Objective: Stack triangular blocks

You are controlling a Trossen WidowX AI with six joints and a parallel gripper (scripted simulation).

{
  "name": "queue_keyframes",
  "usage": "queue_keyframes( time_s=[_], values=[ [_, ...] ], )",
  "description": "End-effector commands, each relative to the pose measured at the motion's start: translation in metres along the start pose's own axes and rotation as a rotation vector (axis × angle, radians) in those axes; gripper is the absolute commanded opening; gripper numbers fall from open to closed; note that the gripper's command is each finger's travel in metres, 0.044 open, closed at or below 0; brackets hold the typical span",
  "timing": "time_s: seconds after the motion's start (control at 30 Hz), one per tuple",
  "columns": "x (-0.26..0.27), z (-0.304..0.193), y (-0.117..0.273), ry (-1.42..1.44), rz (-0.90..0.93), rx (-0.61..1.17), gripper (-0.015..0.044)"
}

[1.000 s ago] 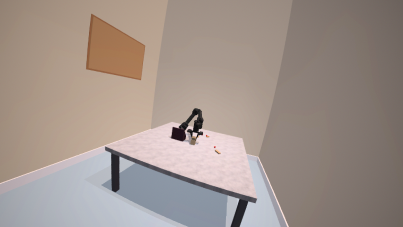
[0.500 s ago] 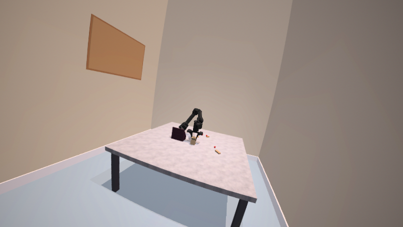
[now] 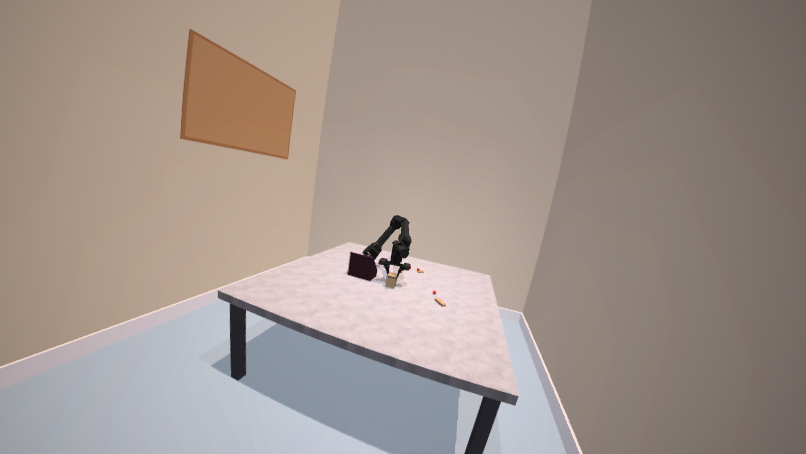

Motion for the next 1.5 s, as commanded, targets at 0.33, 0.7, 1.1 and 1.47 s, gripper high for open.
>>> queue_keyframes(
  time_s=[0.33, 0.7, 1.1, 1.47],
  values=[
    [-0.001, -0.003, -0.008, -0.005, -0.005, -0.004, 0.0],
    [-0.001, -0.004, -0.011, -0.004, -0.006, -0.004, 0.0],
    [-0.002, -0.004, -0.011, -0.011, -0.006, -0.004, 0.0],
    [-0.002, -0.004, -0.012, -0.011, -0.006, -0.004, 0.0]
  ],
)
Point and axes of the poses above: the point midway between the two fingers, 35 mm back from their tips, its own y axis back along the fingers, its own x axis across the jaws, z = x × y, the point moved 9 cm from there along y, back along the fingers, and after that the axes turned 13 degrees about -y, right-handed, at the moved point
